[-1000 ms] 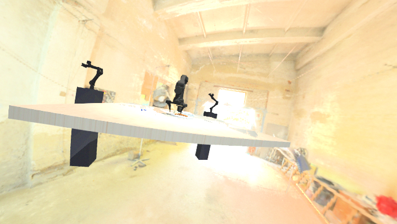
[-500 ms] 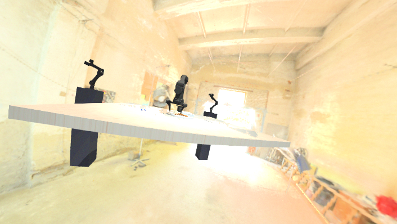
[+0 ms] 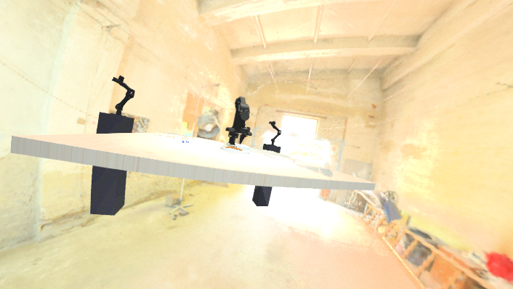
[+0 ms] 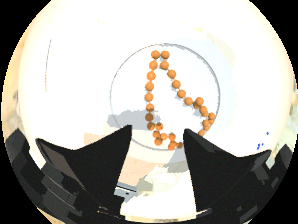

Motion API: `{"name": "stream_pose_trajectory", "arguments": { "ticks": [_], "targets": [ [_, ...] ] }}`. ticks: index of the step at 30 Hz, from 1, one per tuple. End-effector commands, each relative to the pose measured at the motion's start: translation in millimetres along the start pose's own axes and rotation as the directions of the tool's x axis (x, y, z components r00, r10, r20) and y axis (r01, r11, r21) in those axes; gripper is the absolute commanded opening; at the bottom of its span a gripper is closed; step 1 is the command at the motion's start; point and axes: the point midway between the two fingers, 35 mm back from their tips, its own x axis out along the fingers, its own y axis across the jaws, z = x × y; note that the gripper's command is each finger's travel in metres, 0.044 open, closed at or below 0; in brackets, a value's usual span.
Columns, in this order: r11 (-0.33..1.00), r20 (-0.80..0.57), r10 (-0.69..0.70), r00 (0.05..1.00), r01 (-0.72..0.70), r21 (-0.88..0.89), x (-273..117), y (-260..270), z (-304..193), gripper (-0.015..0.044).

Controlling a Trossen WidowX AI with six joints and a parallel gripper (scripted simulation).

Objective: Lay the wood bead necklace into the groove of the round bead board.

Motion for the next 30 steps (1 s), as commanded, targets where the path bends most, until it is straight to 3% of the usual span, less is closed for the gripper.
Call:
{"name": "stream_pose_trajectory", "arguments": {
  "ticks": [1,30],
  "targets": [
    [0.995,-0.003,-0.006,1.000,0.006,-0.101,-5.2,10.3,-0.9,0.0120],
    [0.995,0.000,-0.006,1.000,0.006,-0.099,27.8,9.9,-0.1,0.0120]
  ]
}}
